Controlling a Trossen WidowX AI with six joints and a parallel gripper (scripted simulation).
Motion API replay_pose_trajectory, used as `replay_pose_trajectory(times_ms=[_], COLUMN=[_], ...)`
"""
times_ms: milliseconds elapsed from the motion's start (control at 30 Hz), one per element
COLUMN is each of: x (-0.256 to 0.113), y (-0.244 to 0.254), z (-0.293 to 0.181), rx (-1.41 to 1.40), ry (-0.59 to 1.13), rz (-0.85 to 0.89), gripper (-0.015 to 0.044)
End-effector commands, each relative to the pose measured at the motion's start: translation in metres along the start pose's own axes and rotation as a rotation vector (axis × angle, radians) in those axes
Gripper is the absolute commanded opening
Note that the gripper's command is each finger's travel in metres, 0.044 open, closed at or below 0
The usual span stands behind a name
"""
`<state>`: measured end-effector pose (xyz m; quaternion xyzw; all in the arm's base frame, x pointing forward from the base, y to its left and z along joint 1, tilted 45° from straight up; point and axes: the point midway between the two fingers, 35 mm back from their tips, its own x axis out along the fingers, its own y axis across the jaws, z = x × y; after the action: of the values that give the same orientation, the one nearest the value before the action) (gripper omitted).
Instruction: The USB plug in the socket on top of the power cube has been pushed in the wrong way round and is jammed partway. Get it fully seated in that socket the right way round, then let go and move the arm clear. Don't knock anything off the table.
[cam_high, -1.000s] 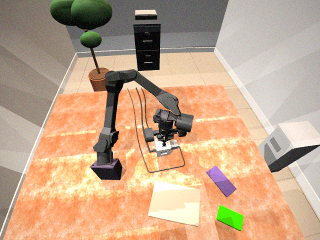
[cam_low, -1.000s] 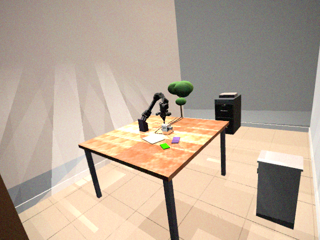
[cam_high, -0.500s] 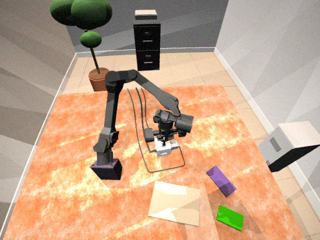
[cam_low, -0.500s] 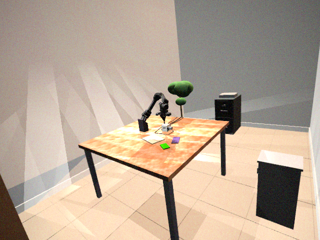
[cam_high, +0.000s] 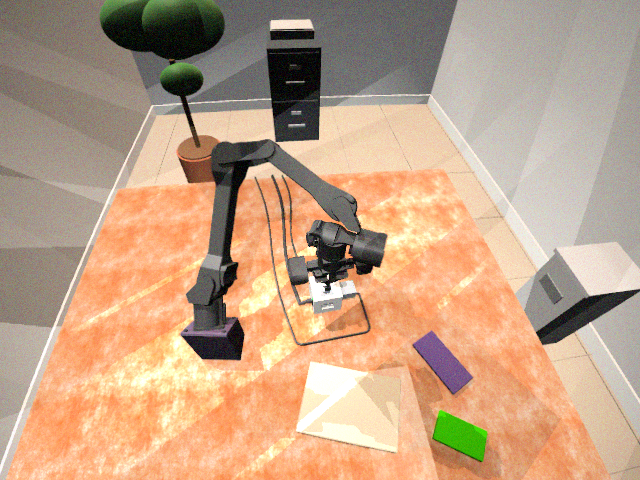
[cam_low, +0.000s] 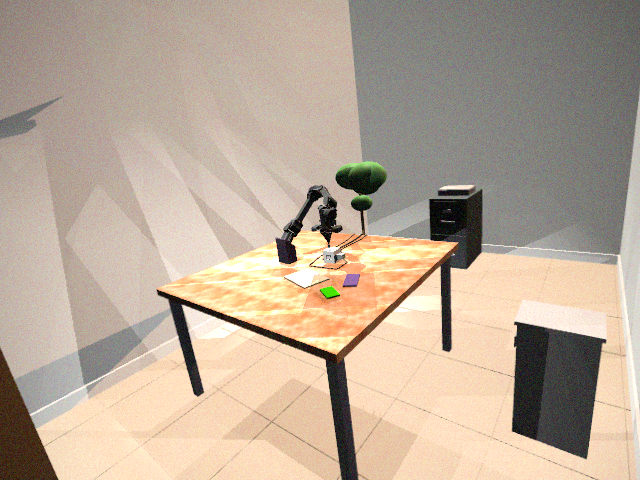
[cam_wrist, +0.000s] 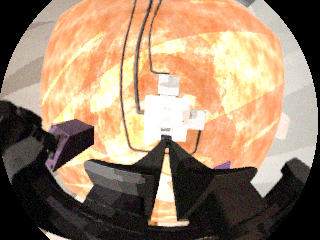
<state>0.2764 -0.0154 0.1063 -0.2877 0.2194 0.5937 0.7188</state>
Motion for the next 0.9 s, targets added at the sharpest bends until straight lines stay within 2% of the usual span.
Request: replay_pose_trajectory(times_ms=[0, 867], x=[0.0009, 0.0041], y=[-0.0002, 0.0002], z=[0.0006, 0.0022], rx=[-0.006, -0.007], ry=[-0.009, -0.034], rz=[-0.002, -0.001], gripper=[0.0, 0.0])
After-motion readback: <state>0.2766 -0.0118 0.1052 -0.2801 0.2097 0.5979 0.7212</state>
